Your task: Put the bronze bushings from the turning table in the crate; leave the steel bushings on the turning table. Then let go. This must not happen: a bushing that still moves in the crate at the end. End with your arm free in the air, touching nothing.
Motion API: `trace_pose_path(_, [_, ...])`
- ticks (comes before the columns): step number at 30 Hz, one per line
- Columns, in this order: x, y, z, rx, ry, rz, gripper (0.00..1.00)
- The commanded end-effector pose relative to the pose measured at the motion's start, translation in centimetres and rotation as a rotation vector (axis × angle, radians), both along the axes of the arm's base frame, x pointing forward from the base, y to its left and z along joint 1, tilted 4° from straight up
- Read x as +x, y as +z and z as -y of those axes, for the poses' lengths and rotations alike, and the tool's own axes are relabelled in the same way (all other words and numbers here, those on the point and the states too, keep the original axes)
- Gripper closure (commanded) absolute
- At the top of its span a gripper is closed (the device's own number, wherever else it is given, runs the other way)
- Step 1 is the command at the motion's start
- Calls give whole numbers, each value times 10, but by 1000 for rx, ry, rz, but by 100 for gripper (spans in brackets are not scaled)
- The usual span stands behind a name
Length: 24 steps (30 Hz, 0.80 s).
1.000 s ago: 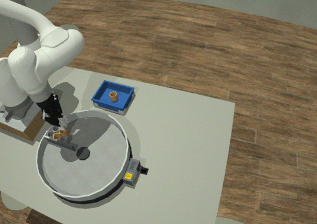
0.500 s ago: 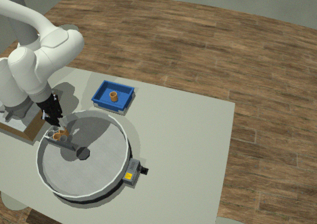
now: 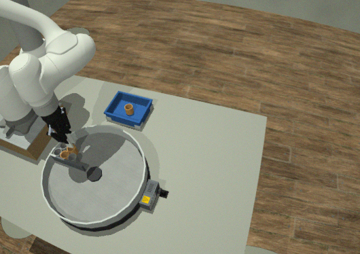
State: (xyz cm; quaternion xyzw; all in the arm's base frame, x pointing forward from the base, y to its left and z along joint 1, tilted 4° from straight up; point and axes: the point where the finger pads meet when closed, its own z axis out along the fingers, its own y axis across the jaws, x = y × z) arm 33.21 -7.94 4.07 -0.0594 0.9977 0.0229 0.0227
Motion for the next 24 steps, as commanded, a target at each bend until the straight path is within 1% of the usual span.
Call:
trace_pose_path(1, [0,-2,-2,3,3,2,90])
trace_pose_path(17, [0,-2,-2,3,3,2,90])
trace_pose_path(24, [0,-6,-2,3,3,2,90])
